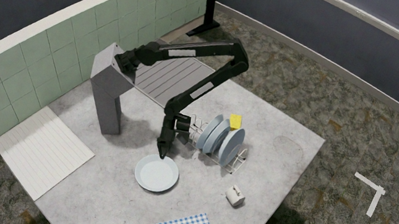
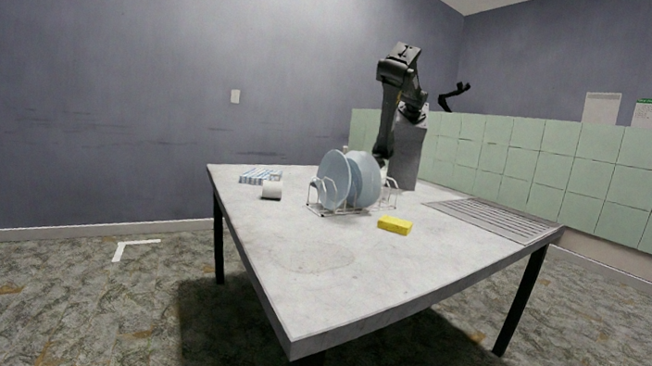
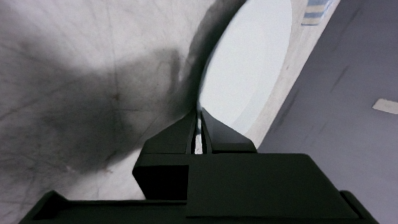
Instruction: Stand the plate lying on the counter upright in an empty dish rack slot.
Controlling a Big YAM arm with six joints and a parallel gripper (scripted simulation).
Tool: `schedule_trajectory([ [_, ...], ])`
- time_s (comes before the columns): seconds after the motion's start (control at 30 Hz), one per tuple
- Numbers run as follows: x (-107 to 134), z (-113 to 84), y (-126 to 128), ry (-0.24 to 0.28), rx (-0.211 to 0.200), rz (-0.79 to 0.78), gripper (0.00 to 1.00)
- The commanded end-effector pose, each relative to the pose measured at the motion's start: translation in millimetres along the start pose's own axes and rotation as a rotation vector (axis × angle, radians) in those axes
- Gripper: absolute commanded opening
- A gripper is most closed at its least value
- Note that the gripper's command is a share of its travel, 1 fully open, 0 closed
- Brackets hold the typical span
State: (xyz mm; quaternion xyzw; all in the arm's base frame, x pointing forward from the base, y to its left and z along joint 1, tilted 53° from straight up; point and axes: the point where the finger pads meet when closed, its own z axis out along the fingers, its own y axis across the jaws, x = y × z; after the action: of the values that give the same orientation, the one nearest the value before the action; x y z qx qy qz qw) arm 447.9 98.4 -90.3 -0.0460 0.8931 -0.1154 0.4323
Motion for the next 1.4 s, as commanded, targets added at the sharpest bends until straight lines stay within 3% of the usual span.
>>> schedule_trajectory([
  [0.0,-0.6,2.1,-0.1,-0.005,-0.007,0.0,0.0],
  [1.1,-0.3,1.6,-1.3,-0.004,-0.006,0.0,0.0],
  [1.37,8.3,-9.7,-12.7,0.011,-0.012,-0.005,0.0],
])
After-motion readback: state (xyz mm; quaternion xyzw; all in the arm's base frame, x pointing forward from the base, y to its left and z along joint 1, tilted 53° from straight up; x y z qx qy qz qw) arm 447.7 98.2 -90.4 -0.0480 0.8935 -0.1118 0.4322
